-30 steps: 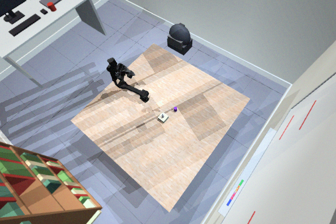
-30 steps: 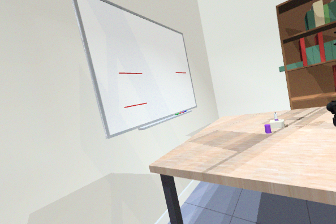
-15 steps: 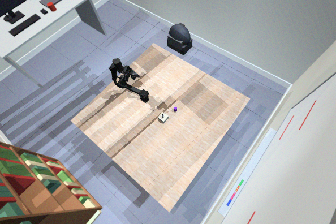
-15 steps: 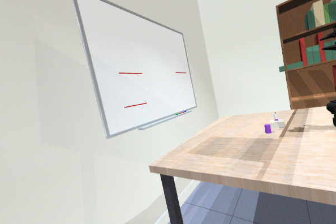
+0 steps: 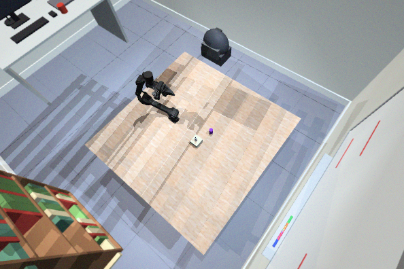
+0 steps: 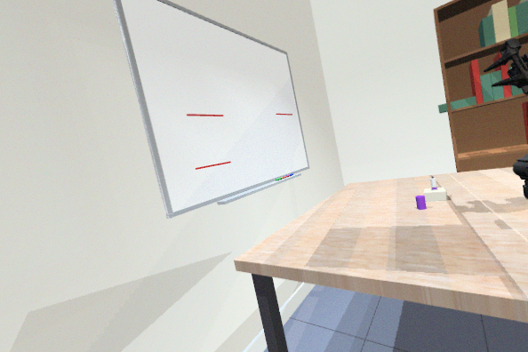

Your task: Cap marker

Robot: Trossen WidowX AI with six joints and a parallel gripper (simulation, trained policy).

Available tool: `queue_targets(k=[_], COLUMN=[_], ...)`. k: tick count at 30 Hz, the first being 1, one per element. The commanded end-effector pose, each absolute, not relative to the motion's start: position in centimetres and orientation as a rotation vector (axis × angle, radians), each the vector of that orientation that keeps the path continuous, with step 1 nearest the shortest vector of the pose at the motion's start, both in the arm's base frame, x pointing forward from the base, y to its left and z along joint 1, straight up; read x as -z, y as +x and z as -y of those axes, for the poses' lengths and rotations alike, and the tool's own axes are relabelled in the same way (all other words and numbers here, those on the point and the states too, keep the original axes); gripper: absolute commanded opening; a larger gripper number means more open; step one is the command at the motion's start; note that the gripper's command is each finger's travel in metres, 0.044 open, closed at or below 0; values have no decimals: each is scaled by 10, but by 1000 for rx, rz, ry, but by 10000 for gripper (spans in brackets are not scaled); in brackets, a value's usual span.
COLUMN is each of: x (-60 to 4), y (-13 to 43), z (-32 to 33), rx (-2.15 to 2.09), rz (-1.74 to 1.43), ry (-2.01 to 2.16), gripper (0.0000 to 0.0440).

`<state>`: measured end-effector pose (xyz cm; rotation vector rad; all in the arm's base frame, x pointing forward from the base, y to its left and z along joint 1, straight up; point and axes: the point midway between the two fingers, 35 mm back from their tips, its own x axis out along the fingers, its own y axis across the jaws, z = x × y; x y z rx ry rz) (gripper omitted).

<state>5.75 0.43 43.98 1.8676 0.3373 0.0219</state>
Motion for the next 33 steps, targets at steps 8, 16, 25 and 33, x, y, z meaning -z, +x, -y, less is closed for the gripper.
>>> queue_targets(k=[8,16,25,33], x=[-432,-425,-415,-406], y=[86,107,131,151], z=[-18,-29,-41,-53], rx=[70,144,230,306], rz=[-440,-508,-579,-638], ry=[1849,1832,1810,1789], gripper=[303,317,327,330])
